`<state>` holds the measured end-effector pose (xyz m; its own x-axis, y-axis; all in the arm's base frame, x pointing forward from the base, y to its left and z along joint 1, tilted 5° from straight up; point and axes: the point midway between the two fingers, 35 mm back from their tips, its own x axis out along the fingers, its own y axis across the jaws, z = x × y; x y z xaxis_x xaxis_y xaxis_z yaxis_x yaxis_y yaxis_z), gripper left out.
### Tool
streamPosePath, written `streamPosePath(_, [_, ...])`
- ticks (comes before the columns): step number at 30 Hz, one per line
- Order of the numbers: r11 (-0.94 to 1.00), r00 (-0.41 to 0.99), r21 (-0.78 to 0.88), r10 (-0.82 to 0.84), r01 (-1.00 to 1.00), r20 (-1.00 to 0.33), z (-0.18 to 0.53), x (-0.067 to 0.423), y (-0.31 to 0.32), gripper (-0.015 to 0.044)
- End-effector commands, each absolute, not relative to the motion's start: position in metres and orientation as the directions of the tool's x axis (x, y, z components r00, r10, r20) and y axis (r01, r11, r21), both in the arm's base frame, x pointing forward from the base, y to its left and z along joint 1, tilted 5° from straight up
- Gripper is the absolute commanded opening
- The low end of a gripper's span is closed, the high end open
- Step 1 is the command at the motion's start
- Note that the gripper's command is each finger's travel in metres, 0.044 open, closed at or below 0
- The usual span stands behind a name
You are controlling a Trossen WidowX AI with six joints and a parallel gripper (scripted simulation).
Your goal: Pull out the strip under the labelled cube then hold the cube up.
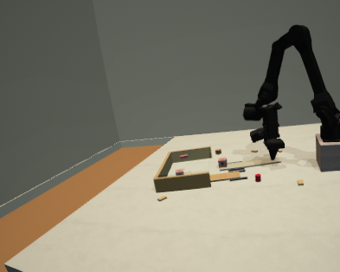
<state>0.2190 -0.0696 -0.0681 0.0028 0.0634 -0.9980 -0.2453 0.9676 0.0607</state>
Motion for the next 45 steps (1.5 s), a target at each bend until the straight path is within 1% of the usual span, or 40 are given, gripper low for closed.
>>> streamPosePath(1, [0.968, -0.022, 0.065, 0.061, -0.244, -0.998, -0.071, 0.21, -0.07, 0.0])
streamPosePath(32, [0.968, -0.022, 0.065, 0.061, -0.244, -0.998, -0.071, 0.21, -0.07, 0.0])
streamPosePath(33, [0.968, 0.0, 0.062, 0.064, -0.243, -0.998, -0.066, 0.218, -0.07, 0.0])
streamPosePath(37, [0.968, -0.02, 0.064, 0.061, -0.244, -0.998, -0.029, 0.22, -0.072, 0.0])
streamPosePath(41, [0.968, -0.021, 0.064, 0.061, -0.244, -0.998, -0.026, 0.22, -0.073, 0.0])
streamPosePath(45, [0.989, -0.02, 0.063, 0.061, -0.131, -0.998, -0.026, 0.24, -0.068, 0.0105])
